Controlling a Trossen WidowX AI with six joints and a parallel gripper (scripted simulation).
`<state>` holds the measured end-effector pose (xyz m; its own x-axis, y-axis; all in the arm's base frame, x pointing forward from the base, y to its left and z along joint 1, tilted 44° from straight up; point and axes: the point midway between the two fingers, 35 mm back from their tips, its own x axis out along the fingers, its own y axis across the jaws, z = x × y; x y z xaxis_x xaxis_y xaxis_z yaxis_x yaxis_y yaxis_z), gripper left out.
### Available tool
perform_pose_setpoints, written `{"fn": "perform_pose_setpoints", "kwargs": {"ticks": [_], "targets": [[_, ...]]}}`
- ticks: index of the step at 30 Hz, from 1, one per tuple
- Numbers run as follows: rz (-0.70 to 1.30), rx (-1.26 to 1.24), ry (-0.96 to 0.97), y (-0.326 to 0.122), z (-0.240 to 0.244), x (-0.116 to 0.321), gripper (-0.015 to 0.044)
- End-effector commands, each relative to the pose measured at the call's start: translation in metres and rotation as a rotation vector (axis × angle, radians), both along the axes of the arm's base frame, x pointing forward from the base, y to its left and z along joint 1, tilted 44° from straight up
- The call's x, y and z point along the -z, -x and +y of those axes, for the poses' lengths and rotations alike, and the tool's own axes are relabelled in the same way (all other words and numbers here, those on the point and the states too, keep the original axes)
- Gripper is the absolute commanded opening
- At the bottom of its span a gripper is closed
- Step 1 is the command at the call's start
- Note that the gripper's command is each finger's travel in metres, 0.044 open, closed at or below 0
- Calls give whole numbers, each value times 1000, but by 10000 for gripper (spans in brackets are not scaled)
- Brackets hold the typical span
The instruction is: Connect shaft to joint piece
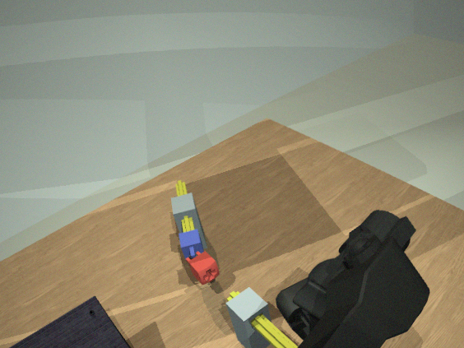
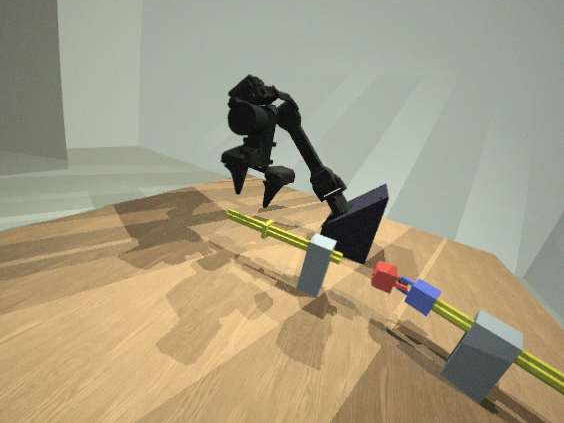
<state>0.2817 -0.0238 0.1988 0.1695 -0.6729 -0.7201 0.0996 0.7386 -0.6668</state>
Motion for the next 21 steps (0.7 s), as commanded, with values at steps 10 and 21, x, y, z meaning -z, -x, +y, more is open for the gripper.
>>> {"fn": "perform_pose_setpoints", "kwargs": {"ticks": [10,21], "targets": [[-311,331,-74,-5,-15,14,440],[-570,608,-137,-8,-27,26,440]]}}
